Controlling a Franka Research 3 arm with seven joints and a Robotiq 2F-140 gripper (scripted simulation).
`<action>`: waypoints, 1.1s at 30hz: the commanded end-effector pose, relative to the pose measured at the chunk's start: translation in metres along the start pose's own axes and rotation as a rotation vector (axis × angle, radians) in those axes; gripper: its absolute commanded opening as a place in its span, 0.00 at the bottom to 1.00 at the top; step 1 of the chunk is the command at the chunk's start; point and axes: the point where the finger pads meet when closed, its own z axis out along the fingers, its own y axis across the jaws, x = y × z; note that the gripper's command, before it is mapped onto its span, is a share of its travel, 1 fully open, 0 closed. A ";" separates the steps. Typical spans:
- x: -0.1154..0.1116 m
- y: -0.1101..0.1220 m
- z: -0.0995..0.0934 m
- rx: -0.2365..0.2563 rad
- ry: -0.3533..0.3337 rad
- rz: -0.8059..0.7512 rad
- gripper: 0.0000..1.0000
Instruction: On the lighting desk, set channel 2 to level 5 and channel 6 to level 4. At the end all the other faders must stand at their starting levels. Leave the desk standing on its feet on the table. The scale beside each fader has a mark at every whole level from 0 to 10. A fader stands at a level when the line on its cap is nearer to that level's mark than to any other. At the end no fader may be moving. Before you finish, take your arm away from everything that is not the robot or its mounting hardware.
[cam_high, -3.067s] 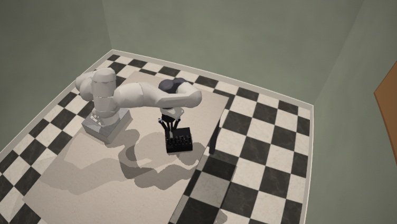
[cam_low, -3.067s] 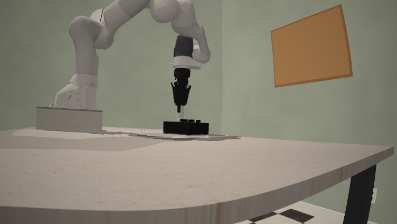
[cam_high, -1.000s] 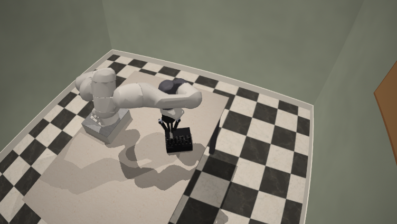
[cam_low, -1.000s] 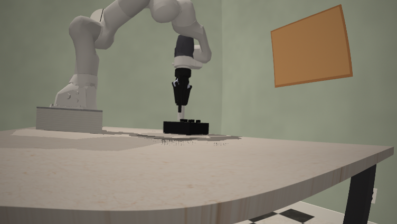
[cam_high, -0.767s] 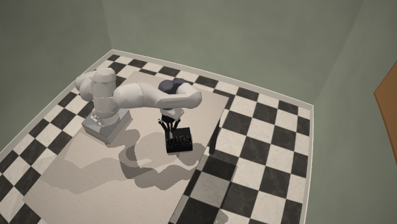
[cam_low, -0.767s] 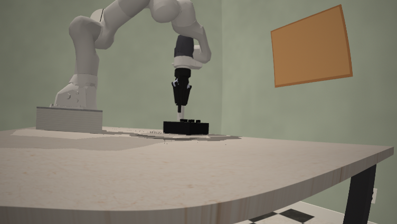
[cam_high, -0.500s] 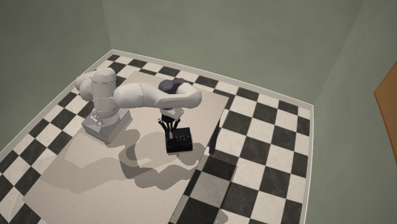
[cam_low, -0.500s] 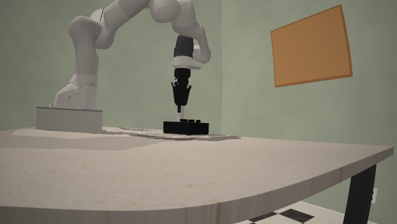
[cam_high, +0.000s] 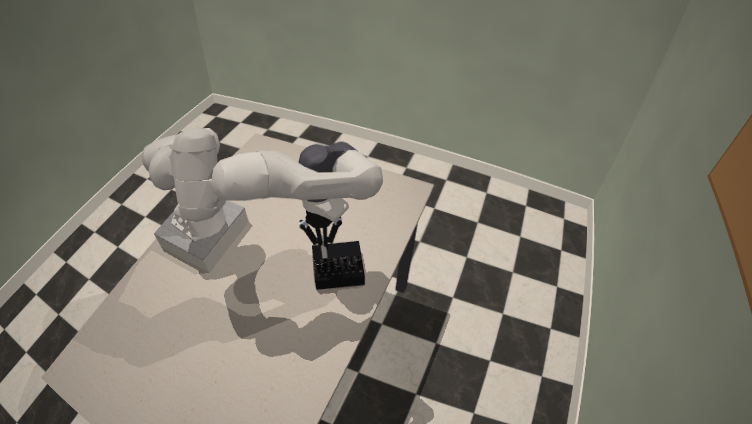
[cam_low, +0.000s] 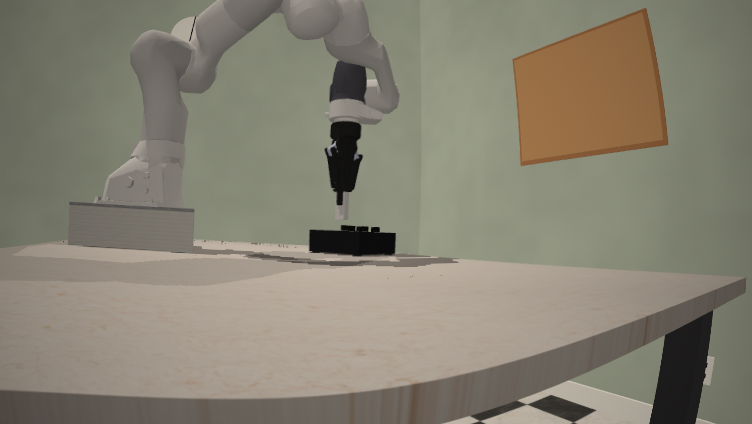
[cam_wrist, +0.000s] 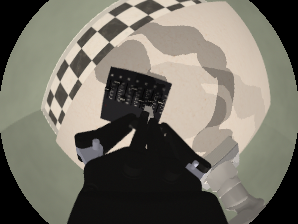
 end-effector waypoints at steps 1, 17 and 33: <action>0.001 0.002 -0.012 -0.006 0.001 -0.002 0.00; 0.001 0.002 -0.021 -0.006 0.001 -0.002 0.00; 0.009 -0.010 -0.020 -0.008 -0.006 0.385 0.00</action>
